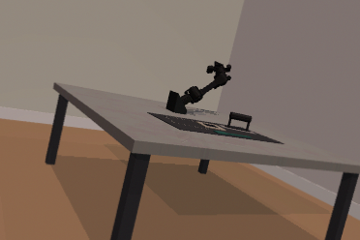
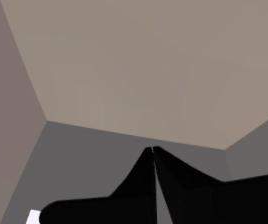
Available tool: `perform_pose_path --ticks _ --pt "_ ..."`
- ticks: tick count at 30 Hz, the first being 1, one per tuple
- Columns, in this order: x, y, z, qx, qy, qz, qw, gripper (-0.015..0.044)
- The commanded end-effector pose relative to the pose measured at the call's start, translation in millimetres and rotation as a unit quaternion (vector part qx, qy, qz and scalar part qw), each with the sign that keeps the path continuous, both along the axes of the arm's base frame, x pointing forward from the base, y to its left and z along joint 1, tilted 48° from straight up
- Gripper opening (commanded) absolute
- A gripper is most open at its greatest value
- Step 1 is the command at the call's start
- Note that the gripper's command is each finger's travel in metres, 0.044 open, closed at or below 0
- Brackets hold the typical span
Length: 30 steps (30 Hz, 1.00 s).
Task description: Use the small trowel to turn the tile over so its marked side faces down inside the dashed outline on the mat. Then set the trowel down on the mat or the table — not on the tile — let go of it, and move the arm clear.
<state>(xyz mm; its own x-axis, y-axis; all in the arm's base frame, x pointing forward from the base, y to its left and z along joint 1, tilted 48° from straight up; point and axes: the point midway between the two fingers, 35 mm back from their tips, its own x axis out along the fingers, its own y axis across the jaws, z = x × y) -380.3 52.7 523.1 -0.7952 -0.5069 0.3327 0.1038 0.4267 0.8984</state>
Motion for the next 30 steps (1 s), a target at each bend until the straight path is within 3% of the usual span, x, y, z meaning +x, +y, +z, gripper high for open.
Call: perform_pose_path --ticks 1,3,24,28,30 --pt "0.0 0.0 0.0 0.000 0.000 0.000 1.000 0.0053" --pt "0.0 0.0 0.0 0.000 0.000 0.000 1.000 0.0100" --pt "0.0 0.0 0.0 0.000 0.000 0.000 1.000 0.0100" --pt "0.0 0.0 0.0 0.000 0.000 0.000 1.000 0.0000" --pt "0.0 0.0 0.0 0.000 0.000 0.000 1.000 0.0000"
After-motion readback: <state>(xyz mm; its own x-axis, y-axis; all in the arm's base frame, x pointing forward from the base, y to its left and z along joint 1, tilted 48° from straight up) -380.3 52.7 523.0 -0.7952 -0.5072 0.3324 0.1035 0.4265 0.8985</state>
